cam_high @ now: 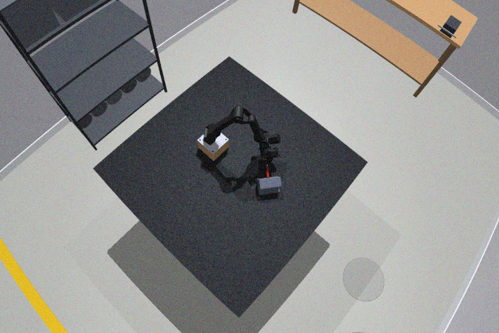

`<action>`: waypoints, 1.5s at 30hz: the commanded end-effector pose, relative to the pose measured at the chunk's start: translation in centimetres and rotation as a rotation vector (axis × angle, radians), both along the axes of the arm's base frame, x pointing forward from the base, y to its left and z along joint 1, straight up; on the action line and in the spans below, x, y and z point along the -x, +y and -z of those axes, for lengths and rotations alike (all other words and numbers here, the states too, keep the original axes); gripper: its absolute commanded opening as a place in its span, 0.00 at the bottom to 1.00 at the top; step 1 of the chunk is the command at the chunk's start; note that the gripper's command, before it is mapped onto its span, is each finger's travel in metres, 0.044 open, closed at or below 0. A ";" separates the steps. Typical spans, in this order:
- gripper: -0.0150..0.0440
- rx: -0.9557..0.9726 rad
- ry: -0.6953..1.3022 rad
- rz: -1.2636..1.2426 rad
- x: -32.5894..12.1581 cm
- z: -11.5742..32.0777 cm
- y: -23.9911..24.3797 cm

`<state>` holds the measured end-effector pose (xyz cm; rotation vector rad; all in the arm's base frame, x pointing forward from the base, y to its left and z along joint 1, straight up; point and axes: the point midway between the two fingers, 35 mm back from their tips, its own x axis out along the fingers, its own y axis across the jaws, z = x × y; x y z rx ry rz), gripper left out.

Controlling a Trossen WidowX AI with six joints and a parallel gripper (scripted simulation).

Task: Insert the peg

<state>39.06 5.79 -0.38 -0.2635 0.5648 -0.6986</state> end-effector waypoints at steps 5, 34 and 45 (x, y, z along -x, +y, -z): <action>0.25 0.001 0.005 -0.003 -0.3 0.4 -0.3; 0.25 0.002 0.004 -0.003 -1.6 1.1 -1.6; 0.25 0.002 0.004 -0.003 -2.0 1.2 -1.8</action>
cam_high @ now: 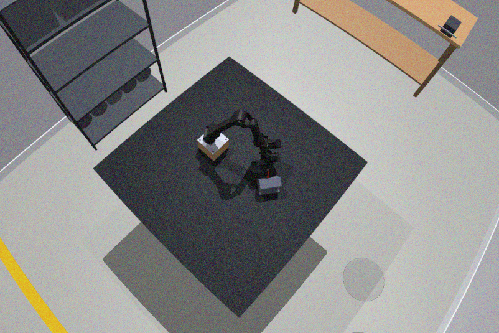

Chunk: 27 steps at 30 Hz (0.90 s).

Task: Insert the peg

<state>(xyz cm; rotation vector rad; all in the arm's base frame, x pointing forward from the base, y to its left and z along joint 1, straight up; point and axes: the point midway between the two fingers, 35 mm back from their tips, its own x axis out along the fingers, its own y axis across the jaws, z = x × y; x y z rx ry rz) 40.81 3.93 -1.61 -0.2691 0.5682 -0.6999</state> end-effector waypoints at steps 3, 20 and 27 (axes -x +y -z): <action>0.25 0.000 0.000 0.000 0.0 0.0 0.0; 0.70 0.000 0.000 0.000 0.0 0.0 0.0; 1.00 -0.002 0.002 0.000 0.1 -0.1 0.3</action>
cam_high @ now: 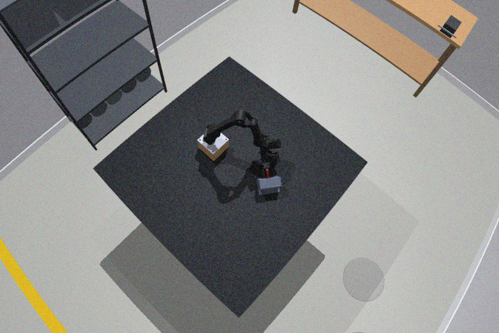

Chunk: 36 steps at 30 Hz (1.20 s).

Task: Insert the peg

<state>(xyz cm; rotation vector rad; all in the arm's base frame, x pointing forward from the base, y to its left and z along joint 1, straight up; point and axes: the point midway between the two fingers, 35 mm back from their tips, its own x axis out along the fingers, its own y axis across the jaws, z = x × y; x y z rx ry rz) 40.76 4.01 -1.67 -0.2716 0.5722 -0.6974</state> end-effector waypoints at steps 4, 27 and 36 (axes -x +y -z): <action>1.00 -0.005 0.000 0.002 0.4 -0.3 0.6; 1.00 -0.016 0.012 0.003 2.3 -1.0 3.2; 1.00 -0.017 0.014 0.003 3.1 -1.3 4.1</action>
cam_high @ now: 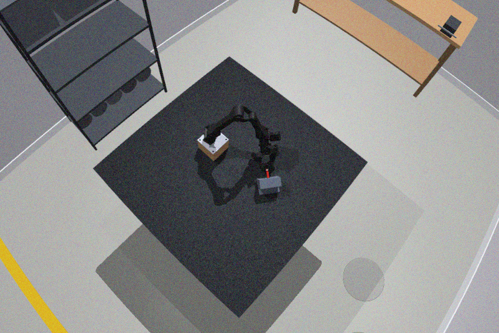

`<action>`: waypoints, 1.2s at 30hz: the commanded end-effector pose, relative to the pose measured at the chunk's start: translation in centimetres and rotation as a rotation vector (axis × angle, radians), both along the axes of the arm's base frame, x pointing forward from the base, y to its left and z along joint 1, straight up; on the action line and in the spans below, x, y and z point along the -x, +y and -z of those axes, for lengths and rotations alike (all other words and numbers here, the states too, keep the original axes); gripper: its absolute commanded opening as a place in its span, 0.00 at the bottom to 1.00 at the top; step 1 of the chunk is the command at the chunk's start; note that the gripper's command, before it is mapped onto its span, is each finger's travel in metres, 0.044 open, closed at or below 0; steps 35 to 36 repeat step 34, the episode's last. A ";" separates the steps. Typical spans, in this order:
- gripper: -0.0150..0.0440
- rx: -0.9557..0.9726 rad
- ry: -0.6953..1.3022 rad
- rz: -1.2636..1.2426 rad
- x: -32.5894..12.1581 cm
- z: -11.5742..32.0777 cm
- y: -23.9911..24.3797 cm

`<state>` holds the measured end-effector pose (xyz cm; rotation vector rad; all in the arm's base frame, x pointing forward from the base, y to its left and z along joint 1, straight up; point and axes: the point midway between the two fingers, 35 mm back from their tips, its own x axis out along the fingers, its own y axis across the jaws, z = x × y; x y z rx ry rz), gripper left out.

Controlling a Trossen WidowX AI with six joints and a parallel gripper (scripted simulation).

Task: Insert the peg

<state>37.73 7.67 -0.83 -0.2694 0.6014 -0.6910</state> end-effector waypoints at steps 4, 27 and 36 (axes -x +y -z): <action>1.00 -0.004 -0.012 0.002 0.5 -0.6 0.8; 1.00 0.005 -0.016 -0.004 2.9 -1.4 3.0; 1.00 0.005 -0.016 -0.004 3.1 -2.2 3.3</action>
